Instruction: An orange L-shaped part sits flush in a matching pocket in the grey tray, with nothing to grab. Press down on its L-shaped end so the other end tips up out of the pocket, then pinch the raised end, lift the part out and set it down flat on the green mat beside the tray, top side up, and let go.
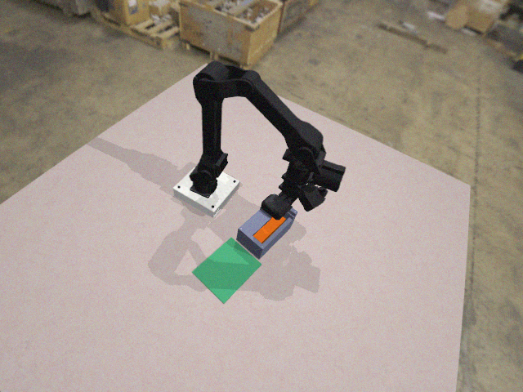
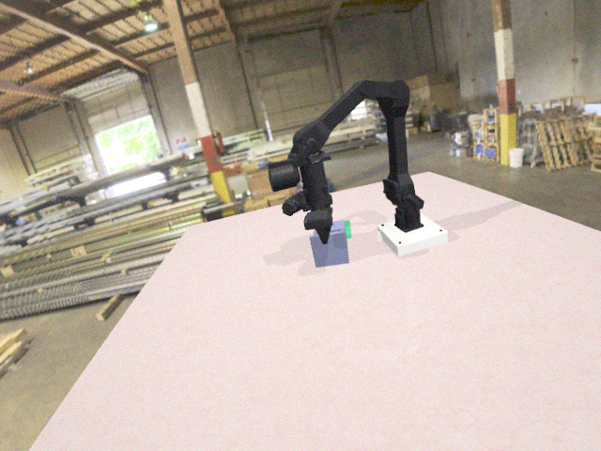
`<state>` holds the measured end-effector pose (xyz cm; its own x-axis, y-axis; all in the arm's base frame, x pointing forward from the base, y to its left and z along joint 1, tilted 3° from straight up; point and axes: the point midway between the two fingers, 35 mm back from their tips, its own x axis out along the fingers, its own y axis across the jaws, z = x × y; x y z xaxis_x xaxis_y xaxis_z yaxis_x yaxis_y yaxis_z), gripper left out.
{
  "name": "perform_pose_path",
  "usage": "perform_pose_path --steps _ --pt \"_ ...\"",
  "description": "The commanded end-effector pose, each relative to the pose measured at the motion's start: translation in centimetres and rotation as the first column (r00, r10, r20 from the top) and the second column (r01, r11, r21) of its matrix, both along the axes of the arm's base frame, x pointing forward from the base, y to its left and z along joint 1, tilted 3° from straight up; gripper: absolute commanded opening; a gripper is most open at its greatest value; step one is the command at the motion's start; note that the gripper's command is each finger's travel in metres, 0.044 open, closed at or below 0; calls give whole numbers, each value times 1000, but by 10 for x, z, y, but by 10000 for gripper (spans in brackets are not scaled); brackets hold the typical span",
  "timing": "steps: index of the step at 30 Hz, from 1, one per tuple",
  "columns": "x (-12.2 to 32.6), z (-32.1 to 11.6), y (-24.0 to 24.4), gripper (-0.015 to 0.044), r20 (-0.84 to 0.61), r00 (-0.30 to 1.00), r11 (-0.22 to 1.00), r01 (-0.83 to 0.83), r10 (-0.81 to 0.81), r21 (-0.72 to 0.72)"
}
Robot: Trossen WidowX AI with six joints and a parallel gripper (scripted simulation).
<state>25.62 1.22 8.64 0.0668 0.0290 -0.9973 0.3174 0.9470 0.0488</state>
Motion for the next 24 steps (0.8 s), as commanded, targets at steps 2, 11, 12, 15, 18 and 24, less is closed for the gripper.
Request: perform_pose_path --steps 2,11,12,15,18,24 --pt "-2 -10 1 180 -10 1000 1000 3 -3 4" --pt "-1 -25 1 180 -10 1000 1000 3 -3 4" --pt "-1 -27 1 180 -10 1000 1000 3 -3 4" --pt "-1 -32 1 180 -11 1000 1000 3 -3 4" --pt "-1 -36 2 180 -11 1000 1000 3 -3 4" --pt "-1 -36 2 180 -11 1000 1000 3 -3 4"
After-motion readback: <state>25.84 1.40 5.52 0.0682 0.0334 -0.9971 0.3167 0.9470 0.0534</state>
